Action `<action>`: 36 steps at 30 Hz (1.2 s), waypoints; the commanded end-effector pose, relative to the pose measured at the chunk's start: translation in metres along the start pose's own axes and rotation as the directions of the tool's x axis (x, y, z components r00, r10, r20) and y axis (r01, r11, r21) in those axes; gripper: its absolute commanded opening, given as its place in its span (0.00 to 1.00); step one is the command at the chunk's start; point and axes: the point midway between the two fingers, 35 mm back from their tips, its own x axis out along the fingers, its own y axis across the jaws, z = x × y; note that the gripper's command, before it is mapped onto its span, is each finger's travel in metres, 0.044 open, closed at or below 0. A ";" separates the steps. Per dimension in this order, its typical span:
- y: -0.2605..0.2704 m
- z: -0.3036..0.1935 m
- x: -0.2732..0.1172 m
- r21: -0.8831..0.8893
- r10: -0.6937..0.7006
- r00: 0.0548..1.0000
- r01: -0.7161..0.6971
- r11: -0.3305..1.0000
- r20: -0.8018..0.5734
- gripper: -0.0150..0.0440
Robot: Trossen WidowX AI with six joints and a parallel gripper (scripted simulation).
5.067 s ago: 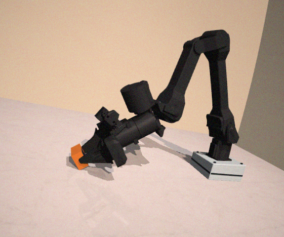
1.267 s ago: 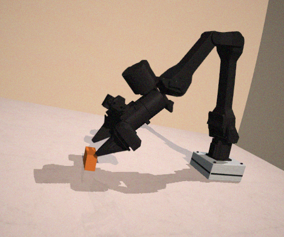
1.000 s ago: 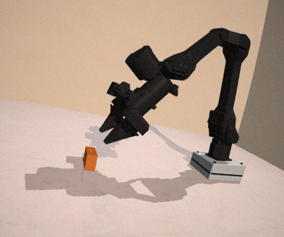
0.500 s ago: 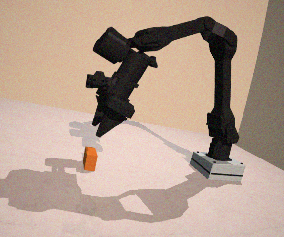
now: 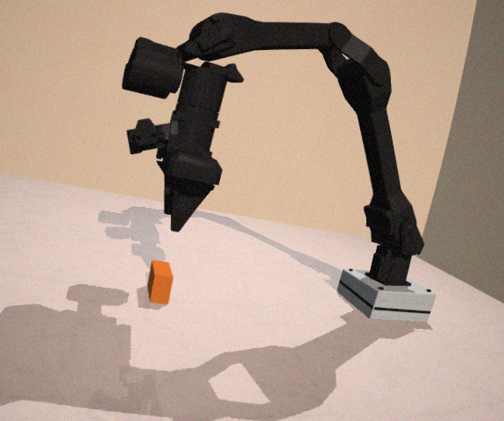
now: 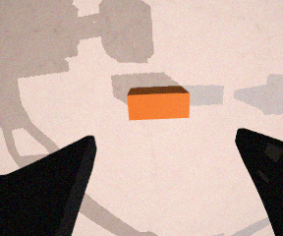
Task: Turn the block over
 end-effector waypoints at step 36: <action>0.002 -0.002 0.074 0.007 0.005 1.000 -0.005 1.000 -0.021 1.00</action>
